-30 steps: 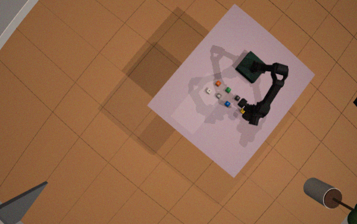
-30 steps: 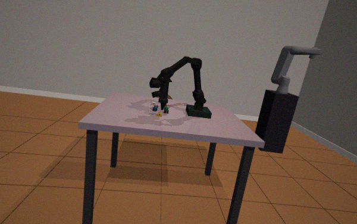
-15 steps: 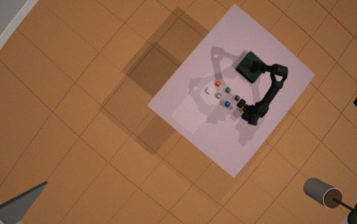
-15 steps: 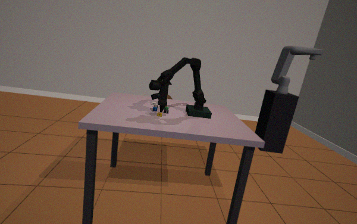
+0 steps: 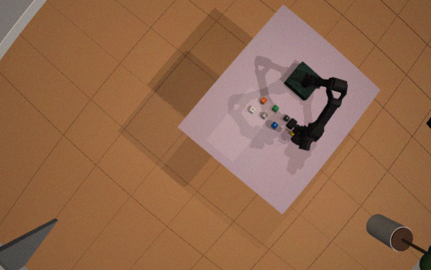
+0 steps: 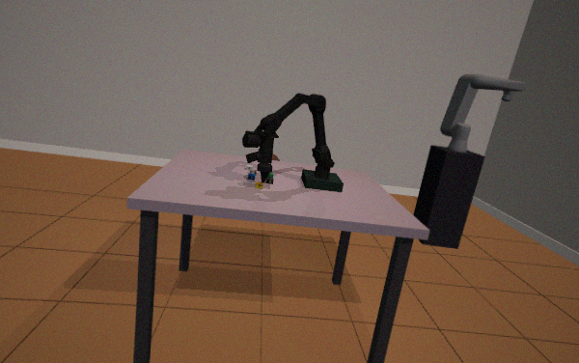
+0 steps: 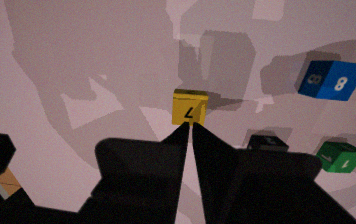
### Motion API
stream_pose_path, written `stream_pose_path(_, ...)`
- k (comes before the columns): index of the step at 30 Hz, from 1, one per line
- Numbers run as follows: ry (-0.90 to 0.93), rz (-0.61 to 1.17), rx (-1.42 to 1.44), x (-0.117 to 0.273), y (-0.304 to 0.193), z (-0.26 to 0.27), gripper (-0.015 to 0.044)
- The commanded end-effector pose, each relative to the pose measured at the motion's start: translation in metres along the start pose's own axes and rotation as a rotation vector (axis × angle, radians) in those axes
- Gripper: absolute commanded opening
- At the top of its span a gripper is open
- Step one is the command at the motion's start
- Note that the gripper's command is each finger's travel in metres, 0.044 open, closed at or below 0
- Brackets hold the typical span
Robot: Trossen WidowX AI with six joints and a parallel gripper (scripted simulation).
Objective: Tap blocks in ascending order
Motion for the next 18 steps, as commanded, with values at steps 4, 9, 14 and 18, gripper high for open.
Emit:
stream_pose_path(4, 0.005, -0.019, -0.003, 0.020, 0.003, 0.001, 0.0020)
stream_pose_path(9, 0.005, -0.020, -0.003, 0.076, 0.004, 0.002, 0.0020)
stream_pose_path(14, 0.005, -0.020, -0.003, 0.101, 0.002, 0.001, 0.0020)
stream_pose_path(18, 0.005, -0.020, -0.003, 0.101, 0.006, -0.008, 0.0020)
Point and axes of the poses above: the point midway between the two fingers, 35 mm back from their tips, its own x axis back along the fingers, its own z axis across the jaws, y = z × x, the point moved 2 cm from there along x, back along the fingers, and after that the axes turned 2 degrees about x, right-handed, at the moved point
